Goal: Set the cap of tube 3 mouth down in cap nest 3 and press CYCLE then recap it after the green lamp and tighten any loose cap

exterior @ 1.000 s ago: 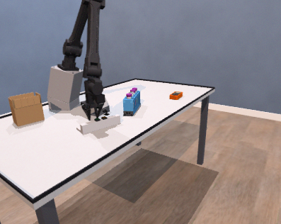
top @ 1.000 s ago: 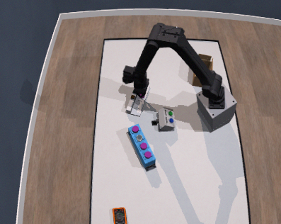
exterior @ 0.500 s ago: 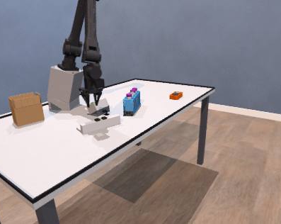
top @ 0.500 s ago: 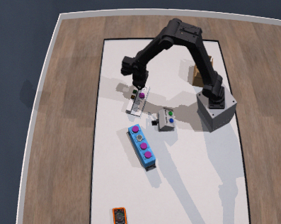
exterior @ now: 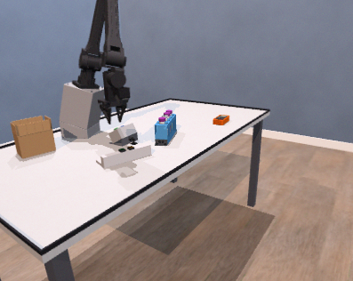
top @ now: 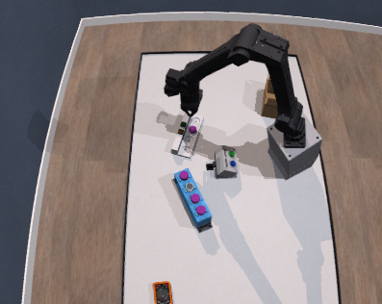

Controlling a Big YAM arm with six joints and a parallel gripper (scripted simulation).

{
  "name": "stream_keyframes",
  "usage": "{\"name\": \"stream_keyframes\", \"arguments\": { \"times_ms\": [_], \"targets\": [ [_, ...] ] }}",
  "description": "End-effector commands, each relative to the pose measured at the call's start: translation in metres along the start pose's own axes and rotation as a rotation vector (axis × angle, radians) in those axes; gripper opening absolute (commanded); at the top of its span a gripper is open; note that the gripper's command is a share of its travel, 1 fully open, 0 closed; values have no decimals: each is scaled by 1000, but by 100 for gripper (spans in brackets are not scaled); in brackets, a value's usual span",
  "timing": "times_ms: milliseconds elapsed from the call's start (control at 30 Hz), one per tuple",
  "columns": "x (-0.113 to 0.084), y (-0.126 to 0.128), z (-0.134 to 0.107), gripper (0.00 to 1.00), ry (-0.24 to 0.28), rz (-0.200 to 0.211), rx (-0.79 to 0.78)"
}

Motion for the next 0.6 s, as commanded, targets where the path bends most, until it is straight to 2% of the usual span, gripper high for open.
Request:
{"name": "stream_keyframes", "arguments": {
  "times_ms": [0,33,67,167,233,433,500,567],
  "targets": [
    [-3,-2,7,47,-13,-2,-1],
    [-3,-2,7,47,-13,-2,-1],
    [-3,9,-3,0,-21,-3,-111],
    [3,23,-23,0,-20,-4,-353],
    [6,33,-37,0,-20,-3,-442],
    [17,60,-78,0,-18,-4,-442],
    [17,60,-78,0,-18,-4,-442],
    [21,69,-91,0,-18,-3,-420]
  ]
}}
Point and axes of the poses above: the point where the finger pads meet when closed, its own x axis out along the fingers, its own y axis across the jaws, z = x × y, the point moved 4 cm from there along -x, back along the fingers, and after that the axes turned 2 degrees about -x, right-handed, at the moved point
